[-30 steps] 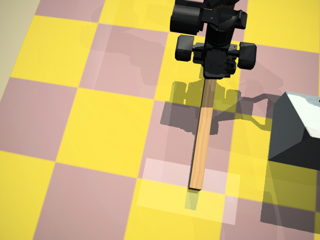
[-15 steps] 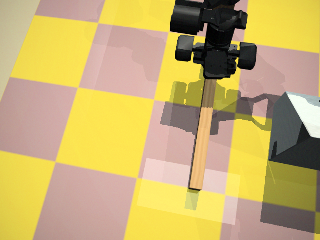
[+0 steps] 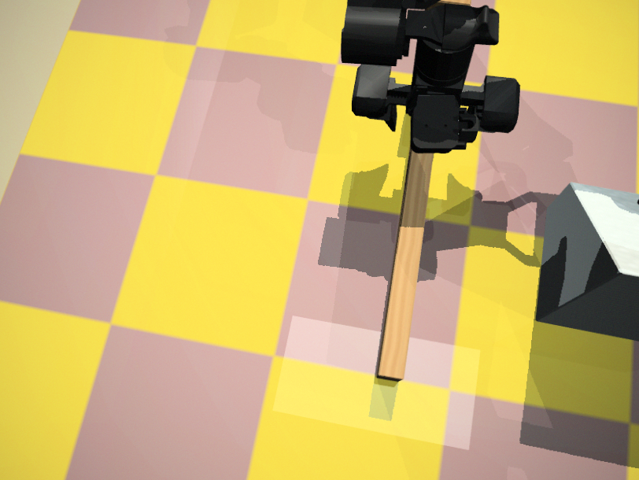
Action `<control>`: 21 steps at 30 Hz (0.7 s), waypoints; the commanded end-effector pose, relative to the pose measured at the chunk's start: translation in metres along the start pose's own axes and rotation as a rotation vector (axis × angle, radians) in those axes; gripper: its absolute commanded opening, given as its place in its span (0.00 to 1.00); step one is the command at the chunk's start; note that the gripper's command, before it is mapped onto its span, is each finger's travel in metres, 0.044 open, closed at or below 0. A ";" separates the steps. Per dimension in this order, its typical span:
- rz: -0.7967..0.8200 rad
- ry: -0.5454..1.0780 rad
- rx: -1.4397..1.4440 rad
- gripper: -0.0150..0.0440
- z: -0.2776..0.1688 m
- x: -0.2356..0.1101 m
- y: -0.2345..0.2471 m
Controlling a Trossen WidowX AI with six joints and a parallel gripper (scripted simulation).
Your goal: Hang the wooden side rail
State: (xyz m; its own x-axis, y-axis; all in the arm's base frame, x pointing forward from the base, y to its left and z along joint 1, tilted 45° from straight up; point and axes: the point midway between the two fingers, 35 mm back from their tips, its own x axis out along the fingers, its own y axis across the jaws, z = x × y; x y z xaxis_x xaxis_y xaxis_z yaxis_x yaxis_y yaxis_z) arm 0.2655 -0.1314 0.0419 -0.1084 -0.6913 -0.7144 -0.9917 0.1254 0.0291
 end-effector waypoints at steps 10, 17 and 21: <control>-0.022 0.004 0.014 1.00 0.022 -0.021 -0.004; -0.022 0.007 0.008 1.00 0.025 -0.020 -0.004; -0.022 0.007 0.008 1.00 0.025 -0.020 -0.004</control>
State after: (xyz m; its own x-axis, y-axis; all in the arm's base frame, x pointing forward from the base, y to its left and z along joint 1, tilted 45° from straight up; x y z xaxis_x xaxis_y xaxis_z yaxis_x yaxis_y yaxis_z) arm 0.2735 -0.1001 0.0388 -0.0877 -0.6987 -0.7101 -0.9931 0.1169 0.0076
